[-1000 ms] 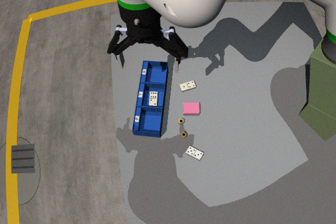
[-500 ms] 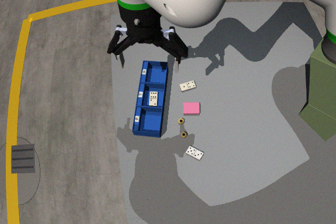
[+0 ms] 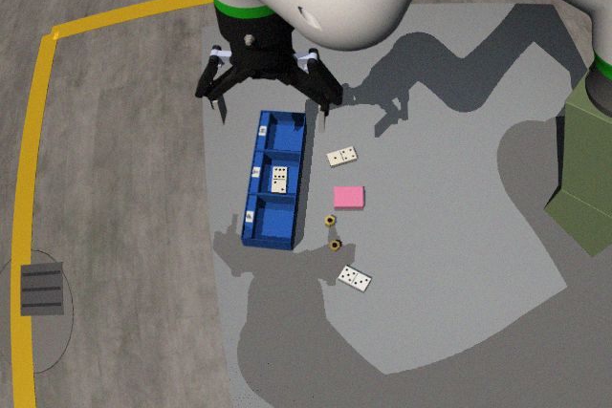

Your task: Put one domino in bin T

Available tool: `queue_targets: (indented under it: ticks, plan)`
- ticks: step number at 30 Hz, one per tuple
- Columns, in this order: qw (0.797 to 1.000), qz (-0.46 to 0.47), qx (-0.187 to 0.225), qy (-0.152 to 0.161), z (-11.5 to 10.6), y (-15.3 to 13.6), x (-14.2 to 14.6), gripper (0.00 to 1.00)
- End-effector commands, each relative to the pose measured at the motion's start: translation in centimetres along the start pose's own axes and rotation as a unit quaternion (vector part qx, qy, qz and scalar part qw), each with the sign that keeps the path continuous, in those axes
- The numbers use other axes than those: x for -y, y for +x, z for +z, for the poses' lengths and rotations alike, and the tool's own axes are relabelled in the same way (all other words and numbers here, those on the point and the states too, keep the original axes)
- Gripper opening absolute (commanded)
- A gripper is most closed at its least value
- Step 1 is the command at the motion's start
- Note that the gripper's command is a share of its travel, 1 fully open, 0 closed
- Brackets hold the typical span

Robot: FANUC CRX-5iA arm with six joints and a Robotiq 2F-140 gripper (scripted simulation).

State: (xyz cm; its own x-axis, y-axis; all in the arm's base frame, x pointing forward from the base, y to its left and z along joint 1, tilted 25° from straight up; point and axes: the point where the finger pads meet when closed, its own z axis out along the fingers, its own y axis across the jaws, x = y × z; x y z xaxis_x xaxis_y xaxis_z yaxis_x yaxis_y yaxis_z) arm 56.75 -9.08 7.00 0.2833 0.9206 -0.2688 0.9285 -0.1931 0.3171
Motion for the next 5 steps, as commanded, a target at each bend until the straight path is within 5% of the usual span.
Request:
queue_targets:
  ticks: [1,5]
  plan:
    - [1.000,0.000,0.000,0.000,-0.02,0.01,-0.02,1.00]
    - [1.000,0.000,0.000,0.000,-0.02,0.01,-0.02,1.00]
